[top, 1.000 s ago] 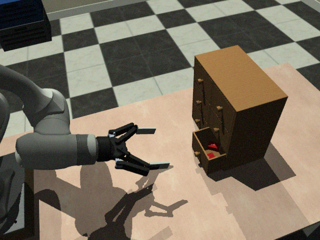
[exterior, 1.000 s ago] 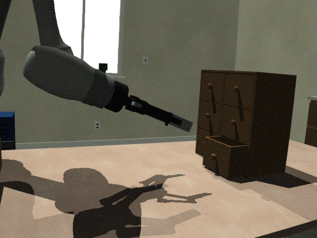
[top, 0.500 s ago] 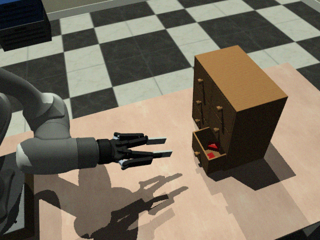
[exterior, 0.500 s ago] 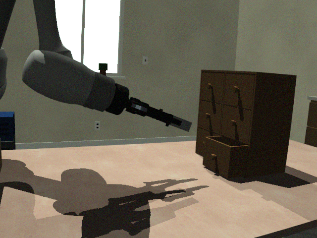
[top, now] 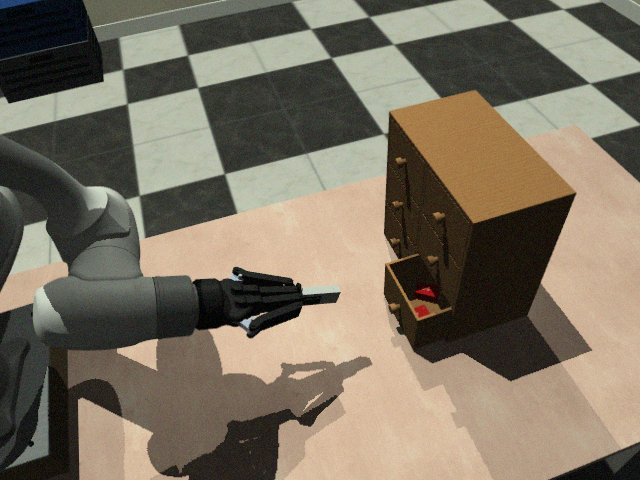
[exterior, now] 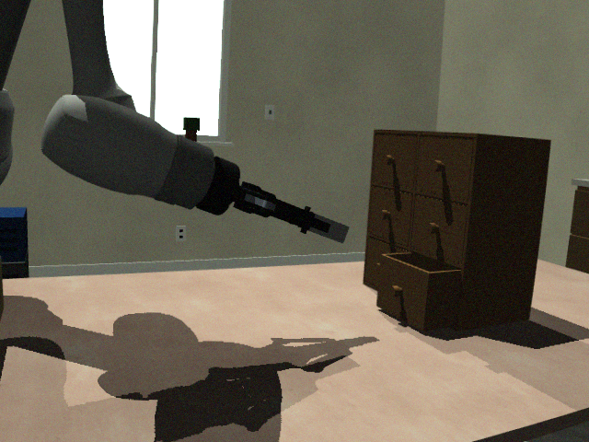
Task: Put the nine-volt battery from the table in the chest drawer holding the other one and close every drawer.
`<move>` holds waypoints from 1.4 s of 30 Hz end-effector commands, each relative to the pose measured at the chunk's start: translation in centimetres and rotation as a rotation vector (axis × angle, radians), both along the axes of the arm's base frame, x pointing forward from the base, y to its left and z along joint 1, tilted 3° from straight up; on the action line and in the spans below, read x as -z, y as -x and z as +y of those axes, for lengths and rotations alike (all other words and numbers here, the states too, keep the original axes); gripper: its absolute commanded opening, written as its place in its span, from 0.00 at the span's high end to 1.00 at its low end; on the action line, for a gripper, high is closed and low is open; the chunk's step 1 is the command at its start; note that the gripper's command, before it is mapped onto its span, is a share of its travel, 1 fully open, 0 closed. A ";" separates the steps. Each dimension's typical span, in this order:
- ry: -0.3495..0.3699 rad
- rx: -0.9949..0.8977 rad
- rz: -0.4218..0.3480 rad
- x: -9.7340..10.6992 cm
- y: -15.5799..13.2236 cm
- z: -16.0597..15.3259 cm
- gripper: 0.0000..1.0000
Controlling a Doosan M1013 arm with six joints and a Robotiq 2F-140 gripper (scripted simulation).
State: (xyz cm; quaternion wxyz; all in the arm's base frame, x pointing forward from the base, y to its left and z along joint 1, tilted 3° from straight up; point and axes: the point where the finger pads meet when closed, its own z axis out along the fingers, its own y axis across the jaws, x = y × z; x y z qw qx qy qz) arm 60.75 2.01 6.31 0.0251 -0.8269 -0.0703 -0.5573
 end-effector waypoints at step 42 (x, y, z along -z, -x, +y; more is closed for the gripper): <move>-0.003 -0.002 0.006 10.2 -5.5 0.7 1.00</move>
